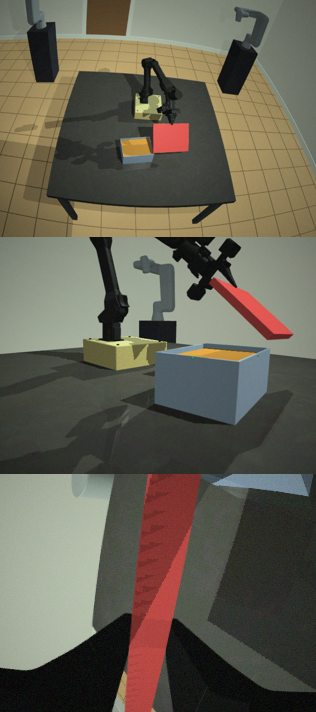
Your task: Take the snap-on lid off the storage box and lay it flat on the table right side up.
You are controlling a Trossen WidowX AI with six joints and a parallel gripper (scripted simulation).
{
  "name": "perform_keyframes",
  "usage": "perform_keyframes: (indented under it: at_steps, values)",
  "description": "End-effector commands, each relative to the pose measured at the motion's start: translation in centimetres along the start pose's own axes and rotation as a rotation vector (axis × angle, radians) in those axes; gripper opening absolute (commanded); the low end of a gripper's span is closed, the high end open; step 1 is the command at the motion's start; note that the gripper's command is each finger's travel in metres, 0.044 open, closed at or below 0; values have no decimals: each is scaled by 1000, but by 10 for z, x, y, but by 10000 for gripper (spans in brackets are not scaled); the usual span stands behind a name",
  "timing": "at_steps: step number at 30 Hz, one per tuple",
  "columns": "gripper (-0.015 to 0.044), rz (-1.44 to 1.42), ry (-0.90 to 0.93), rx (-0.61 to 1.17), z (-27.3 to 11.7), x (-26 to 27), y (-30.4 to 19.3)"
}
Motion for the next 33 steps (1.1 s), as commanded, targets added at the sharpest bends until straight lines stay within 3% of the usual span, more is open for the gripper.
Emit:
perform_keyframes:
  at_steps: [1, 33]
  values:
    - [0, 10, 18, 5, -3, 3, -10]
    - [0, 15, 16, 8, -9, -12, -72]
Point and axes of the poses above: the point midway between the two fingers, 35 mm back from their tips, its own z axis out along the fingers, its own x axis across the jaws, y = z × x, the point moved 6 cm from there along -z, back along the fingers, and after that the axes turned 11 degrees about z, right-handed, at the moved point
